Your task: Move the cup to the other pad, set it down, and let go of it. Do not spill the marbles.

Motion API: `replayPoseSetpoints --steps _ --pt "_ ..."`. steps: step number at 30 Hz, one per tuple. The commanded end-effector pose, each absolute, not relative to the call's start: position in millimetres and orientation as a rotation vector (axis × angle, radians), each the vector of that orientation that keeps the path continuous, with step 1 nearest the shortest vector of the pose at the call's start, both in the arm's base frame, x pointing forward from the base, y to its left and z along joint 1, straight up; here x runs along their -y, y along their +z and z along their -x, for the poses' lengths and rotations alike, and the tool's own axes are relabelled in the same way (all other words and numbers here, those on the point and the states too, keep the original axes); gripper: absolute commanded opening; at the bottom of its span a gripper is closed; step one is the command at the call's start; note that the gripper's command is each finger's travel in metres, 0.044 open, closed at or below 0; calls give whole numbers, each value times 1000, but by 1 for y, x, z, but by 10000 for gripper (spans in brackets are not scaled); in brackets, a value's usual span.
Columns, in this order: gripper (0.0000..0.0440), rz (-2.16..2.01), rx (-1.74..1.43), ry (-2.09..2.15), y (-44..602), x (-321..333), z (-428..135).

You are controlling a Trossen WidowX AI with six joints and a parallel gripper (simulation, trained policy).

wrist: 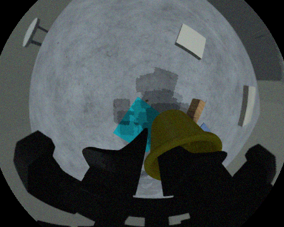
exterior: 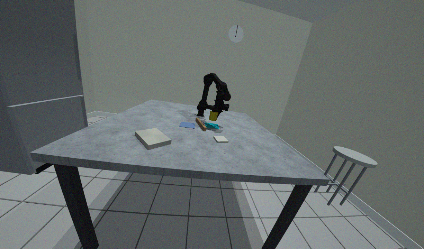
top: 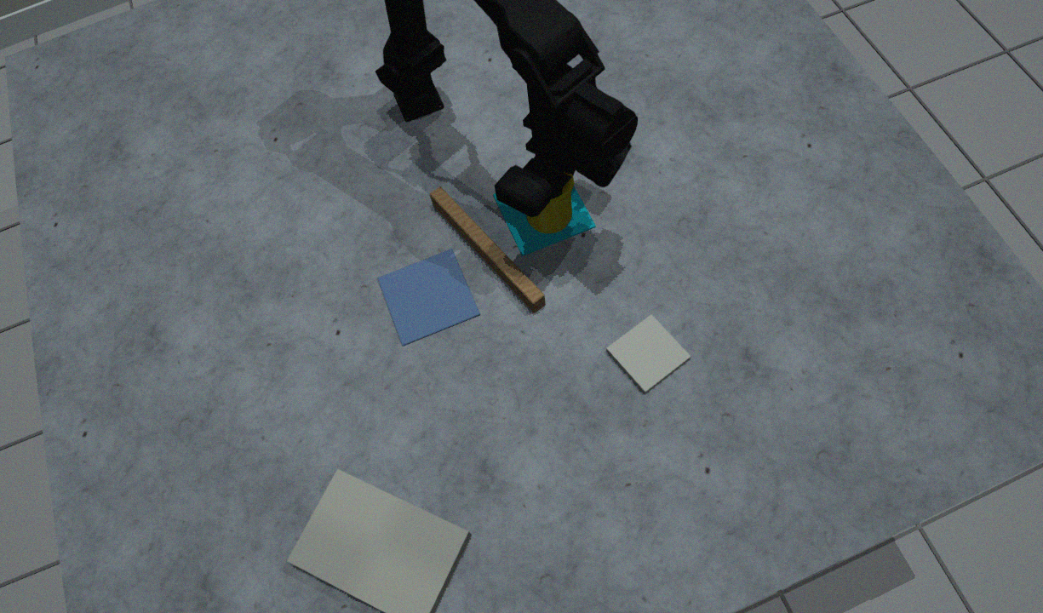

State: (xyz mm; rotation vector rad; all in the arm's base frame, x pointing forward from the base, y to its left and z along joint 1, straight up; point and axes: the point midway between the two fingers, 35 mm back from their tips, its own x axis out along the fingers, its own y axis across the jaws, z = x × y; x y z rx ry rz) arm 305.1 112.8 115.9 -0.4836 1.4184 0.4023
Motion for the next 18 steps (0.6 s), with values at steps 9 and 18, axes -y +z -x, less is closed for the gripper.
replayPoseSetpoints --steps 9,18 --pt "4 470 -1425 373 88 -117 -287" --pt "24 456 -1426 351 69 -117 -274"
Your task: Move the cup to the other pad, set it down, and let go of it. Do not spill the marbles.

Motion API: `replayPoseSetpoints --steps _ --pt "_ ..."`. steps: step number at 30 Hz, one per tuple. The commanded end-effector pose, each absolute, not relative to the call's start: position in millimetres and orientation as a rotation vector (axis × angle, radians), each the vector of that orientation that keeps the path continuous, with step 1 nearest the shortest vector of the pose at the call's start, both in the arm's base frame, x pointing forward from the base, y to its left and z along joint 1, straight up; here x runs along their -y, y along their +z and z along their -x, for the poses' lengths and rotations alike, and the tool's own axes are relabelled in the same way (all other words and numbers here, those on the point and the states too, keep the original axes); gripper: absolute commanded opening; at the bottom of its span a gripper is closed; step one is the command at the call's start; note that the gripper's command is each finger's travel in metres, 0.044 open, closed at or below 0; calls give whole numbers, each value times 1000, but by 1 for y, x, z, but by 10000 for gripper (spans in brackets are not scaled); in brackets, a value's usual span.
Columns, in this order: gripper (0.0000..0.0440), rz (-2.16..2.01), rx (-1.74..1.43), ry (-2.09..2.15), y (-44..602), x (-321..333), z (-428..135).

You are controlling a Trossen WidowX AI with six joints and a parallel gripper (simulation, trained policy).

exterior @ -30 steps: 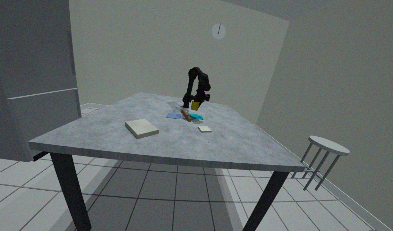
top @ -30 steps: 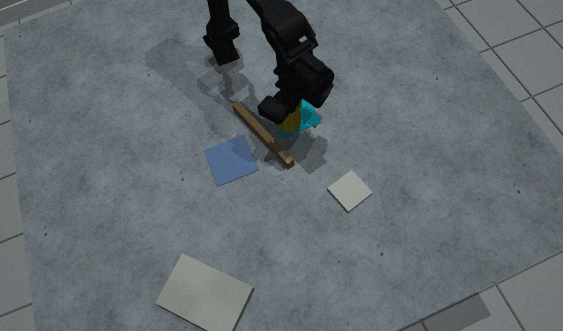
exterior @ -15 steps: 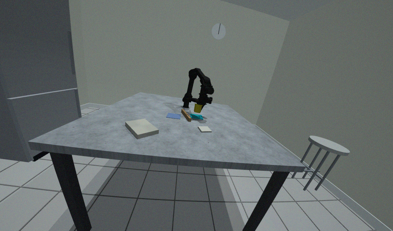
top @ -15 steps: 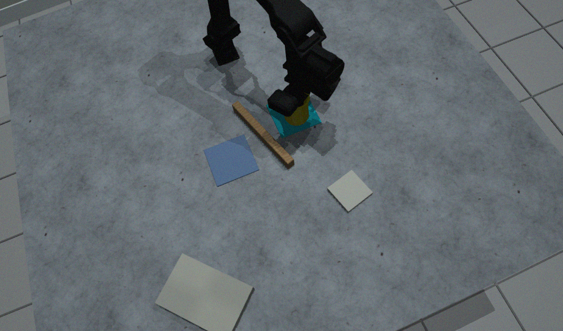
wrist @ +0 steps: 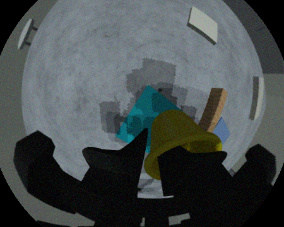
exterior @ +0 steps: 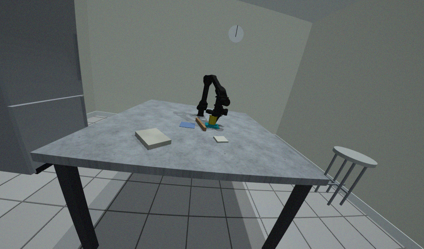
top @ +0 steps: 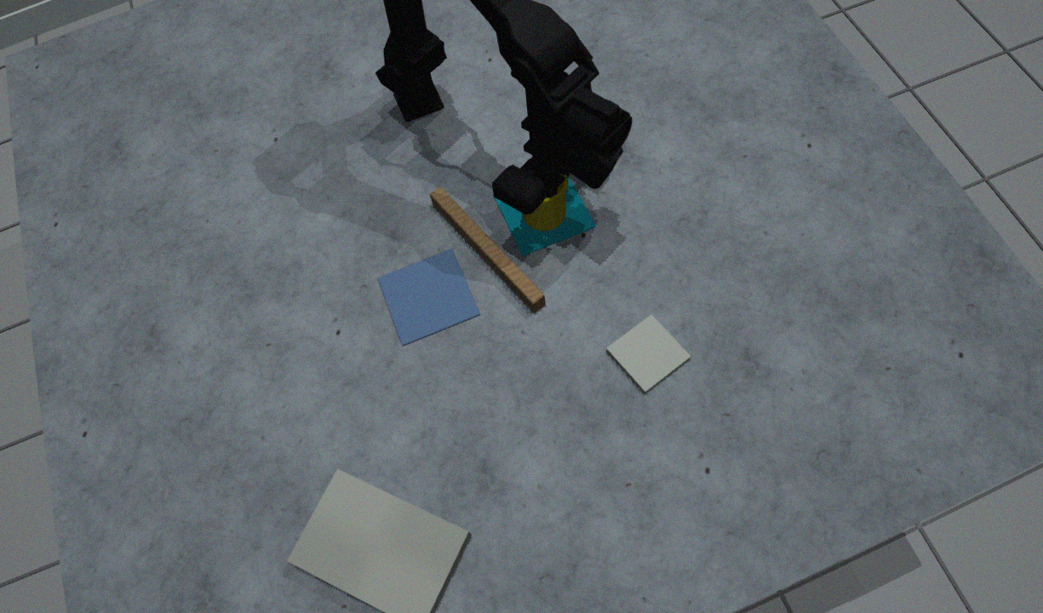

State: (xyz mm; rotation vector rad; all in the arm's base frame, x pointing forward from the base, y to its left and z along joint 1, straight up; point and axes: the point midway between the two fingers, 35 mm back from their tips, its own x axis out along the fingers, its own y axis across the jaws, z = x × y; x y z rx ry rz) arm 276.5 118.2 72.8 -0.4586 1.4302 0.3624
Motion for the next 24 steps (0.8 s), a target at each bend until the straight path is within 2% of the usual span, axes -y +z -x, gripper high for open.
replayPoseSetpoints --steps 1,9,13,24 --pt "27 453 -1423 349 68 -117 -274" --pt "69 422 -1397 338 62 -115 -274" --pt "140 393 -1360 342 68 -117 -279" --pt "179 346 -1317 372 84 -117 -270"
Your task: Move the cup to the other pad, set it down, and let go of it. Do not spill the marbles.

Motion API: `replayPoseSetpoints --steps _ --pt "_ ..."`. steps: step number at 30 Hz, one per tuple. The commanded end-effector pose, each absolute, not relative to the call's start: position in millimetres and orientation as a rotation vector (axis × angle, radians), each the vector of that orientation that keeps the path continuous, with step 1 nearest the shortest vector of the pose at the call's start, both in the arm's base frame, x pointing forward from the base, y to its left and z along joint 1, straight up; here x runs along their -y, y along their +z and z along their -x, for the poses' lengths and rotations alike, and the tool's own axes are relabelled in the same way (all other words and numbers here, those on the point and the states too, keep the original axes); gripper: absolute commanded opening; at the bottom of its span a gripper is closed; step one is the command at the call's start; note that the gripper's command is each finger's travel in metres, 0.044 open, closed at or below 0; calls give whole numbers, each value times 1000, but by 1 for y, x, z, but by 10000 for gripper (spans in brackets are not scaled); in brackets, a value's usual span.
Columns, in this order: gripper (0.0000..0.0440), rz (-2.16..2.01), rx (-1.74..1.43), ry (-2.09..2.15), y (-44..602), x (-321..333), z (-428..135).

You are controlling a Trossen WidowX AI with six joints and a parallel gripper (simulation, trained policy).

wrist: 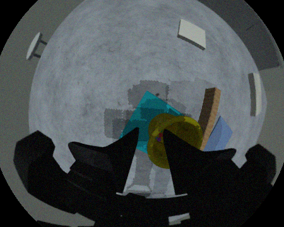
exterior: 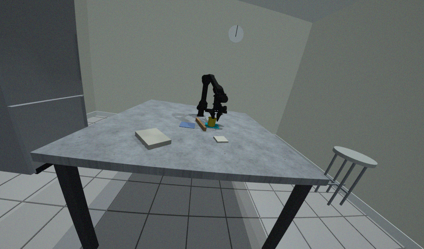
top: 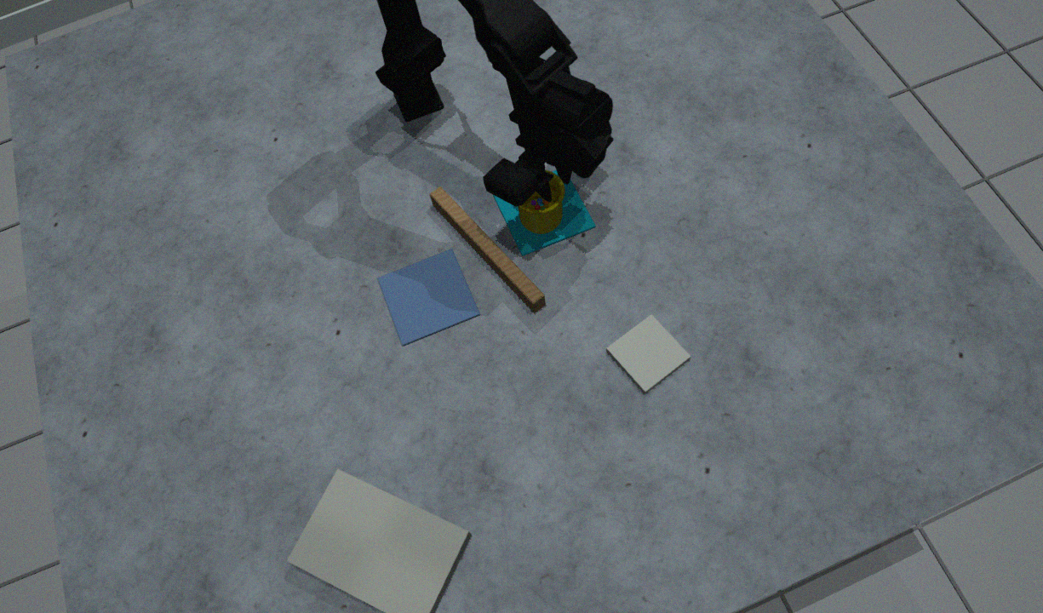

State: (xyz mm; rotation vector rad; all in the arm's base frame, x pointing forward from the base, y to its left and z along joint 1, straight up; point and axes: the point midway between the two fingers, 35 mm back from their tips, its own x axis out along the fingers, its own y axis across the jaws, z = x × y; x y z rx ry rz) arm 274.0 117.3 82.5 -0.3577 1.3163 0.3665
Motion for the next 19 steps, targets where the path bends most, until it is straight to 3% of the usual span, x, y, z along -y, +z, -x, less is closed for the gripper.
replayPoseSetpoints --steps 1,16,19 --pt "182 342 -1313 374 86 -117 -269" --pt "259 278 -1225 389 122 -116 -262" --pt "293 269 -1200 390 132 -116 -262"
